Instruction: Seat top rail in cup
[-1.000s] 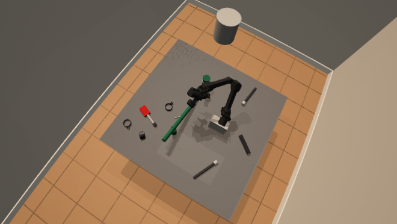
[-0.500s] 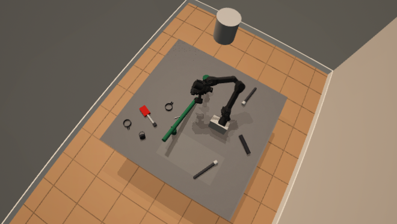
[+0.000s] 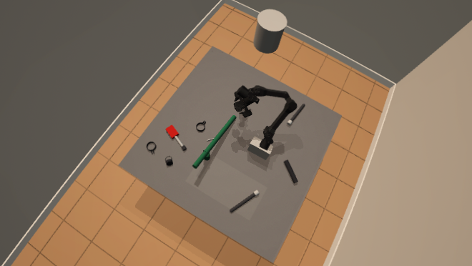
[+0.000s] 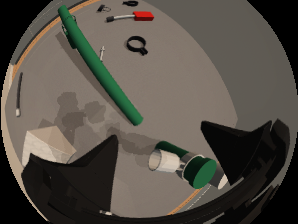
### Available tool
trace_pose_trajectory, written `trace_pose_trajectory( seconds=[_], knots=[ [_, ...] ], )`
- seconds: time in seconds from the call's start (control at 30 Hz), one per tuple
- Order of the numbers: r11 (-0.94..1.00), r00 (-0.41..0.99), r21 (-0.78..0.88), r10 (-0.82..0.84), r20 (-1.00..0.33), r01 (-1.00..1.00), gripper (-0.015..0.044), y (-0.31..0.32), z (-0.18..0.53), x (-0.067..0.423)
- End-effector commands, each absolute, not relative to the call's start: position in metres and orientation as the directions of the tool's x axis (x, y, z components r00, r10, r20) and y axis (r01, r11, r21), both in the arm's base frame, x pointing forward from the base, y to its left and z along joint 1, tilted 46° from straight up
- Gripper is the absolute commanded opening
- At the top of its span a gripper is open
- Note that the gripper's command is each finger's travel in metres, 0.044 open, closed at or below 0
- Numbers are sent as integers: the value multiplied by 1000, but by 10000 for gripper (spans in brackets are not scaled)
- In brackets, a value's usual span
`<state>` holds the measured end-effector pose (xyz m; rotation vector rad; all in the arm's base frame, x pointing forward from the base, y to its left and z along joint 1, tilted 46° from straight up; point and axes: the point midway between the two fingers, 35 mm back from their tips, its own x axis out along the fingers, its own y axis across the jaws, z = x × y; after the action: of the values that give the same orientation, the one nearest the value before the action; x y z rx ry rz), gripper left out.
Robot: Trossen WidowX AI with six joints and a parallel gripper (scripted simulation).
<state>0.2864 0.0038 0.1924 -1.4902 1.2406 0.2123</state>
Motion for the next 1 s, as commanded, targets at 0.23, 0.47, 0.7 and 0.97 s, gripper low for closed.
trace_pose_trajectory(
  seconds=[0.23,0.47,0.7,0.97],
  knots=[
    [-534,471,-177,-486,-736,-827,440,-51,238,241],
    [-592,472,-121,-485,-736,-797,440,-51,238,241],
    [-592,472,-121,-485,-736,-797,440,-51,238,241],
    [-592,472,-122,-485,-736,-797,440,-52,237,241]
  ],
)
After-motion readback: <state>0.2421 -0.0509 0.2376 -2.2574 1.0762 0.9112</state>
